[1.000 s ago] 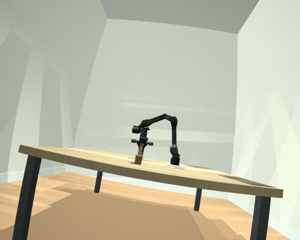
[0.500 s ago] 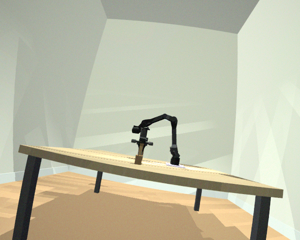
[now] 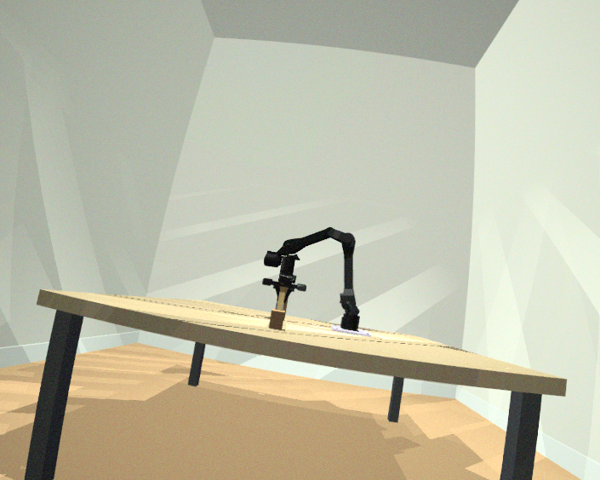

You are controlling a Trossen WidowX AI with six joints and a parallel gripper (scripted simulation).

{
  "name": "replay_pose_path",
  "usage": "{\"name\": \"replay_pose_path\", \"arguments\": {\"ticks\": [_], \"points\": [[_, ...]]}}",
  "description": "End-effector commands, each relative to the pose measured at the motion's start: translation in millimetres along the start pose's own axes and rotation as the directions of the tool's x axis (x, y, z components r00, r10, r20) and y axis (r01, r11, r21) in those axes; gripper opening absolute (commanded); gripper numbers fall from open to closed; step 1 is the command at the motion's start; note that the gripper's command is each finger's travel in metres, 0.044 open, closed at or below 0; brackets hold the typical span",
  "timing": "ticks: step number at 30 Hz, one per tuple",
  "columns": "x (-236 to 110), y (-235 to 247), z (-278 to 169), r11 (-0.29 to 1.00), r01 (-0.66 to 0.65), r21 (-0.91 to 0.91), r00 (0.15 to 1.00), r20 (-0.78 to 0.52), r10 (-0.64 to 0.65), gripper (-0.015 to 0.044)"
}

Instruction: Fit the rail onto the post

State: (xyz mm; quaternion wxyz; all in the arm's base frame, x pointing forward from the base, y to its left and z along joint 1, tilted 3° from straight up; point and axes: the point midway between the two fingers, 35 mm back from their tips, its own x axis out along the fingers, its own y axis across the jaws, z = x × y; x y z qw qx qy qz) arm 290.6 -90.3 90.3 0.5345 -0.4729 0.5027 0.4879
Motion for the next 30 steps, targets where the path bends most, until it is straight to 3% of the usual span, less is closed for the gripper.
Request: {"name": "replay_pose_path", "arguments": {"ticks": [1, 30], "points": [[0.2, -0.3, 0.4, 1.0, 0.003, 0.003, 1.0, 0.0, -0.003, 0.0], [-1.3, 0.0, -3.9, 1.0, 0.003, 0.003, 1.0, -0.001, -0.003, 0.0]]}}
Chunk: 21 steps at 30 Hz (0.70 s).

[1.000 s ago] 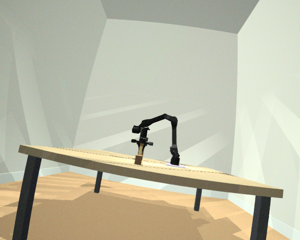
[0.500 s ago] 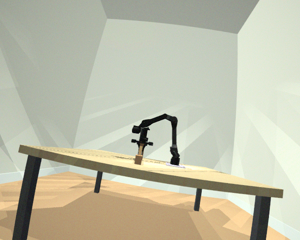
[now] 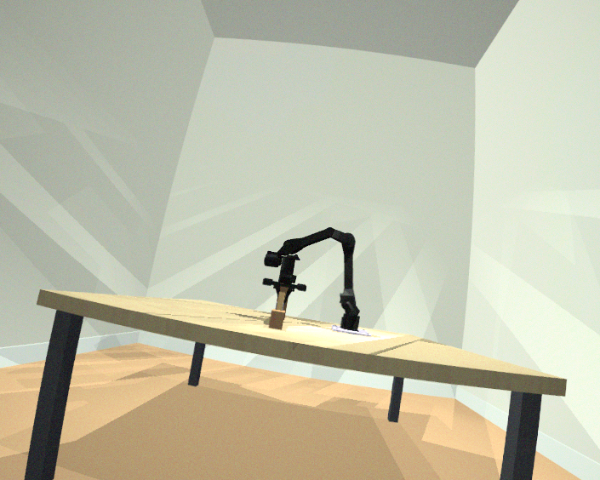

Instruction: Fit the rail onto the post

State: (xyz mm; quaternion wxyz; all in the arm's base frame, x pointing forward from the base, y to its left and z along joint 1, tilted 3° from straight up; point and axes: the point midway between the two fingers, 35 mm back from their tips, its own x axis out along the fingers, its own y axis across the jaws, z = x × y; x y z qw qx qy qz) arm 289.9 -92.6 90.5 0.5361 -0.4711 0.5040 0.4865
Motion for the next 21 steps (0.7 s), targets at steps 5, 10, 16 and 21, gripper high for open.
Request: {"name": "replay_pose_path", "arguments": {"ticks": [5, 10, 16, 21], "points": [[-0.6, -0.7, -3.2, 1.0, 0.003, -0.003, 1.0, -0.001, -0.003, 0.0], [-0.2, -0.8, -4.5, 1.0, 0.003, -0.003, 1.0, -0.002, -0.003, 0.0], [-0.3, -0.9, -6.3, 1.0, 0.003, -0.003, 1.0, -0.002, -0.003, 0.0], [-0.4, -0.9, -8.0, 1.0, 0.003, -0.003, 1.0, -0.002, -0.003, 0.0]]}}
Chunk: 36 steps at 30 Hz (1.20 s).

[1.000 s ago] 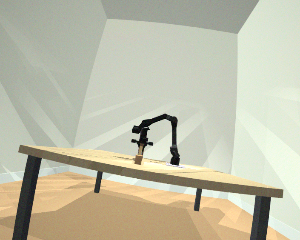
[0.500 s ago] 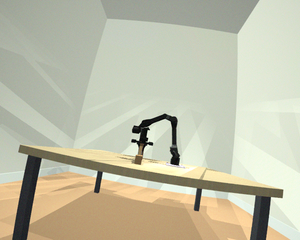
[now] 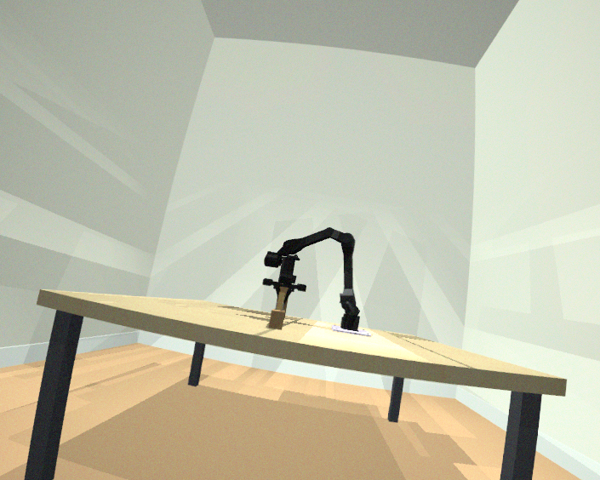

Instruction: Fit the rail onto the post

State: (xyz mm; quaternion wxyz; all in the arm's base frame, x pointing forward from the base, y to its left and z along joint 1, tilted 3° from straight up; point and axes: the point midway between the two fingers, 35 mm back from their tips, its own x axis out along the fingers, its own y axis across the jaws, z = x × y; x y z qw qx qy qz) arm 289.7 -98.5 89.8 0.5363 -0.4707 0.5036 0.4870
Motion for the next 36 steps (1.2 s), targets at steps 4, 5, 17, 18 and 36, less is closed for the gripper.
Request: {"name": "replay_pose_path", "arguments": {"ticks": [4, 5, 17, 18, 36], "points": [[-1.0, -0.6, -3.4, 1.0, 0.003, -0.002, 1.0, -0.003, -0.003, 0.0], [-1.0, -0.6, -3.7, 1.0, 0.003, -0.002, 1.0, -0.003, -0.003, 0.0], [-0.3, -0.2, -5.0, 1.0, 0.0, 0.001, 1.0, -0.001, 0.0, 0.0053], [-0.3, -0.2, -5.0, 1.0, 0.0, 0.001, 1.0, -0.001, 0.0, 0.0079], [-2.0, -0.3, -3.3, 1.0, 0.001, 0.001, 1.0, -0.001, -0.001, 0.044]]}}
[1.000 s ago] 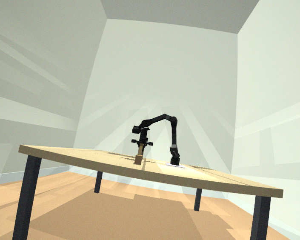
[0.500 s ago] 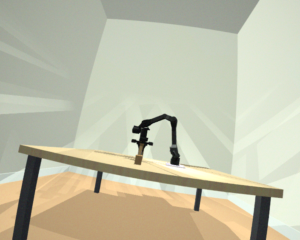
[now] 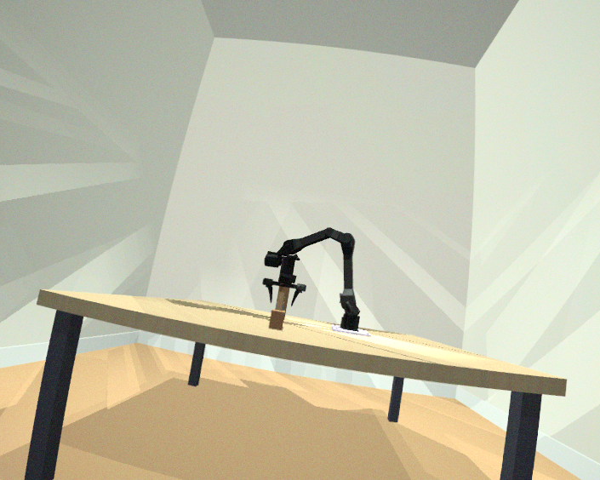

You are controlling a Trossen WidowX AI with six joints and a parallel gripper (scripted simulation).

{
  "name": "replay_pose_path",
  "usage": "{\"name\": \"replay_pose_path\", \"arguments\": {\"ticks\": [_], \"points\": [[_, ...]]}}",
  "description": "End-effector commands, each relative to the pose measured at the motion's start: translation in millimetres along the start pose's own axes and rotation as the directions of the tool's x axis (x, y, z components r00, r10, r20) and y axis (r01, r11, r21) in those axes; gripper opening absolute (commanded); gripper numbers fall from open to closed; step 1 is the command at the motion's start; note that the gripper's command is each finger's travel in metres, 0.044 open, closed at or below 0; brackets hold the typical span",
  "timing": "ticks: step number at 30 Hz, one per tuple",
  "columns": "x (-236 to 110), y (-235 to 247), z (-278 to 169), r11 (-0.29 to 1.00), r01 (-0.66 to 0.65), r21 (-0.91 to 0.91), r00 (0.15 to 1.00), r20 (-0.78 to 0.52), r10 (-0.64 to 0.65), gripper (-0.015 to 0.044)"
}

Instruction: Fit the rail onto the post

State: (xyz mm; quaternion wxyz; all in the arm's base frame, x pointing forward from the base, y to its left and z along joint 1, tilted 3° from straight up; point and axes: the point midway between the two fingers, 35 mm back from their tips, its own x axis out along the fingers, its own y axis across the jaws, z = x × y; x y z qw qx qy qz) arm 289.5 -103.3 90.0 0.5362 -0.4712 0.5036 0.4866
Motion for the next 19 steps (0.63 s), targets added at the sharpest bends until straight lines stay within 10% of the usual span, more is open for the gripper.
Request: {"name": "replay_pose_path", "arguments": {"ticks": [1, 19], "points": [[-6.5, -0.4, 6.5, 1.0, 0.0, 0.001, 1.0, 0.0, 0.0, 0.044], [-29.8, 0.2, 30.1, 1.0, 0.002, -0.002, 1.0, 0.0, -0.002, 0.044]]}}
